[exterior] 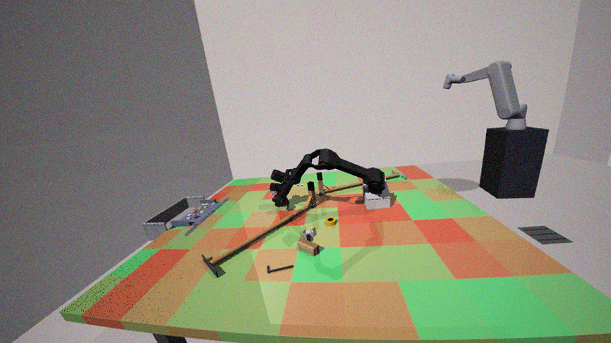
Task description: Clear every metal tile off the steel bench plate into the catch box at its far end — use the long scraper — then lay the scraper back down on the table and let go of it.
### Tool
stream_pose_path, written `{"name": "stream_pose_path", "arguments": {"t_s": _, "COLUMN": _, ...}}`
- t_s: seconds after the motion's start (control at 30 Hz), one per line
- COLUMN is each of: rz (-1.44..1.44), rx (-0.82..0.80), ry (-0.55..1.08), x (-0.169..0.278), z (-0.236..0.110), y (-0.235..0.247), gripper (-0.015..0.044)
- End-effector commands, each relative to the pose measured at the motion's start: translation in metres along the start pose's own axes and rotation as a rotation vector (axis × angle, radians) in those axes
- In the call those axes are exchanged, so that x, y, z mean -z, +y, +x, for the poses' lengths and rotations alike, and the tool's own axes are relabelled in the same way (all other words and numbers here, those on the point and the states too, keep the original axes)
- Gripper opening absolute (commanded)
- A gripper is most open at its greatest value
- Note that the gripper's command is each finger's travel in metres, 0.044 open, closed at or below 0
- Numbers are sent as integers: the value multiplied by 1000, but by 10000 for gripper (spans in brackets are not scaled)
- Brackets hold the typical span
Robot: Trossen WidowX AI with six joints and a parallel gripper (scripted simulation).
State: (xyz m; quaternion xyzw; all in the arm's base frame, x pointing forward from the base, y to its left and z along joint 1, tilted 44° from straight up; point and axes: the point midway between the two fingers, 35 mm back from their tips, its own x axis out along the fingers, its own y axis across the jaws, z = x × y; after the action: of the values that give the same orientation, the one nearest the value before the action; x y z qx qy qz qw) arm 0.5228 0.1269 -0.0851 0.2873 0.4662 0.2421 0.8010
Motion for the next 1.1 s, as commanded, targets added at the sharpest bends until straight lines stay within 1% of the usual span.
{"name": "stream_pose_path", "arguments": {"t_s": 0.0, "rz": -4, "rx": -1, "ry": 5, "x": 0, "z": 2, "y": -7, "gripper": 0}}
{"name": "stream_pose_path", "arguments": {"t_s": 1.07, "rz": -7, "rx": 4, "ry": 7, "x": -6, "z": 4, "y": -60, "gripper": 0}}
